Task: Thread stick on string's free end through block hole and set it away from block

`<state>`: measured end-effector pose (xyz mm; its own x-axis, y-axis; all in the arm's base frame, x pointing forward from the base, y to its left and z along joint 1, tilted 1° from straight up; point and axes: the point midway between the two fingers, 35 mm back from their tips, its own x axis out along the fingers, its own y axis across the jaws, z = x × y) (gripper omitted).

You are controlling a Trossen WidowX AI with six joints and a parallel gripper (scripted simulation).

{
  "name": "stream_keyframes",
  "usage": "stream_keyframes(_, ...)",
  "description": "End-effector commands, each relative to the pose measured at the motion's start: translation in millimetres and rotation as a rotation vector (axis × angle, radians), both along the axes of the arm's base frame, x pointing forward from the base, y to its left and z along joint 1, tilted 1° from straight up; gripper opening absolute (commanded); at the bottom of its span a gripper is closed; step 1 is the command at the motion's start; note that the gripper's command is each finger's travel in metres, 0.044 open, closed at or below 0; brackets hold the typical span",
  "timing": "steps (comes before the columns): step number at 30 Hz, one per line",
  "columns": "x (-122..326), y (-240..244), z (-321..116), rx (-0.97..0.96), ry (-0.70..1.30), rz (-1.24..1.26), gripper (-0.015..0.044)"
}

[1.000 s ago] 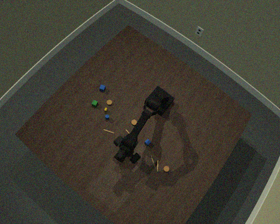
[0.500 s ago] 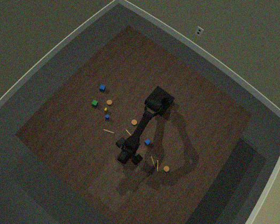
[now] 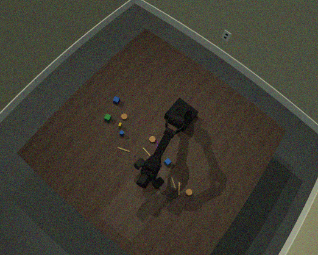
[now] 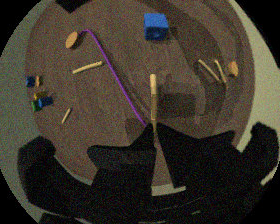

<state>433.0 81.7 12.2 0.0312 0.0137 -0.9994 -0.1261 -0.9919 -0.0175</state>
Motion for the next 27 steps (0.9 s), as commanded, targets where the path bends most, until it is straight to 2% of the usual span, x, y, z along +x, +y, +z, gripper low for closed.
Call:
stream_keyframes(1, -3, 4, -6, -0.003, 0.003, -0.004, 0.0000)
stream_keyframes(27, -17, 17, -16, -0.001, 0.005, -0.004, 0.0000)
